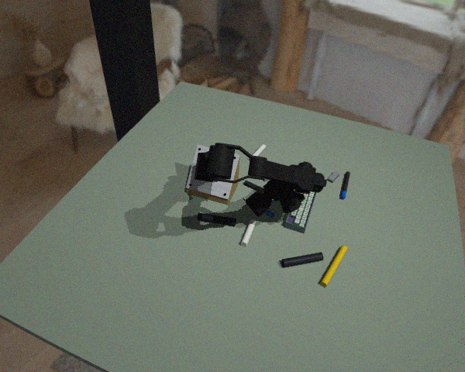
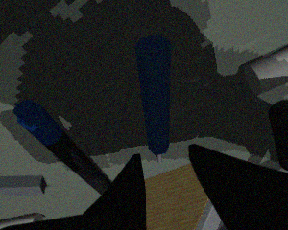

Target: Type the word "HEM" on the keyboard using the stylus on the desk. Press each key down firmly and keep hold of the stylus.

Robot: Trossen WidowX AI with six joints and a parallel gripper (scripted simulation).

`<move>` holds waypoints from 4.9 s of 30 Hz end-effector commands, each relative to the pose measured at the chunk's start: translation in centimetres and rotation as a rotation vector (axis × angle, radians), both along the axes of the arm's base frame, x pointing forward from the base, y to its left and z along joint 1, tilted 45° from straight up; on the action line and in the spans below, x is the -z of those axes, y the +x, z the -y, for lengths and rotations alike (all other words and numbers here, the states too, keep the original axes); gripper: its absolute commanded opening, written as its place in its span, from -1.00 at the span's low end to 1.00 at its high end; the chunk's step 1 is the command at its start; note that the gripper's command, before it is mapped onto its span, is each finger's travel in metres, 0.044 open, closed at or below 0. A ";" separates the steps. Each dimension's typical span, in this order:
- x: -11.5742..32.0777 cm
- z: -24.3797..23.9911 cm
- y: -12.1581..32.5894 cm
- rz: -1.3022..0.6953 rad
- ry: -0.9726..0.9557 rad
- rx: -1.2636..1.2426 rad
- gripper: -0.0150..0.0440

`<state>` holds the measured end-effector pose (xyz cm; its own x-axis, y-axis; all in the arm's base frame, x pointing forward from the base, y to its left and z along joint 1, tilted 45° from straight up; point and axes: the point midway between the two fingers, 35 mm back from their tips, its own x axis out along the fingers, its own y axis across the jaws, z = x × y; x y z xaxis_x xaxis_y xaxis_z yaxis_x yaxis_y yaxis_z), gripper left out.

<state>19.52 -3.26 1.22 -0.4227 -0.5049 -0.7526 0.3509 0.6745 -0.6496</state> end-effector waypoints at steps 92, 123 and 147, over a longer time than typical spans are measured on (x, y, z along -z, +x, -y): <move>0.5 -2.4 0.8 0.092 0.158 -0.231 -0.49; -1.2 -7.4 6.9 0.564 0.228 -1.378 -0.49; -1.0 -6.2 7.5 0.647 0.095 -1.611 -0.49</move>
